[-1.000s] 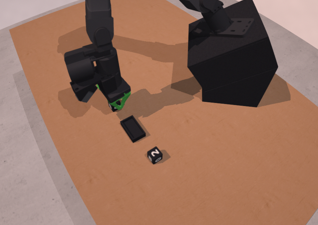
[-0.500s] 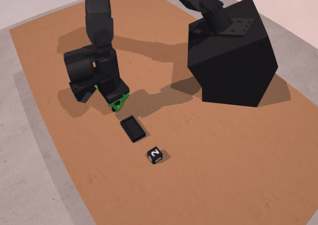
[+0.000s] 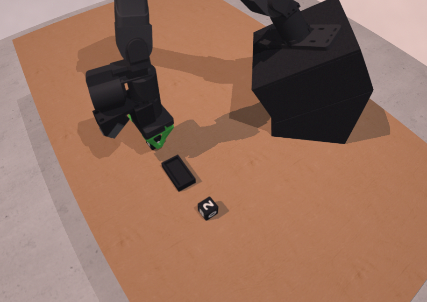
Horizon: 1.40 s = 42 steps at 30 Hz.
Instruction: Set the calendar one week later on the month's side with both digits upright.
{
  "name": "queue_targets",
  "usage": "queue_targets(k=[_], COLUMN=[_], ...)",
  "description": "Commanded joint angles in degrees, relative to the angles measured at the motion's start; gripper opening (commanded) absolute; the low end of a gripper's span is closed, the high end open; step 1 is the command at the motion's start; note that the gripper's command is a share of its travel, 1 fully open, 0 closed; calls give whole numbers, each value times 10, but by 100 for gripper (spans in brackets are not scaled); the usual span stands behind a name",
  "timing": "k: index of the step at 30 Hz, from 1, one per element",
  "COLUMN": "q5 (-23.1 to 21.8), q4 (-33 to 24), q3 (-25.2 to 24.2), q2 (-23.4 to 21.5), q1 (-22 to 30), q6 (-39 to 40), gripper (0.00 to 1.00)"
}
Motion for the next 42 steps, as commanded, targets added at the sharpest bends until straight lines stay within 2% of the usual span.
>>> queue_targets(k=[1, 11, 12, 42], q5=[-4, -4, -4, -4], q4=[11, 11, 11, 11], q3=[7, 7, 7, 7], q2=[-9, -9, -9, -9], q1=[1, 1, 1, 1], q6=[-4, -4, -4, -4], gripper=[45, 45, 26, 26])
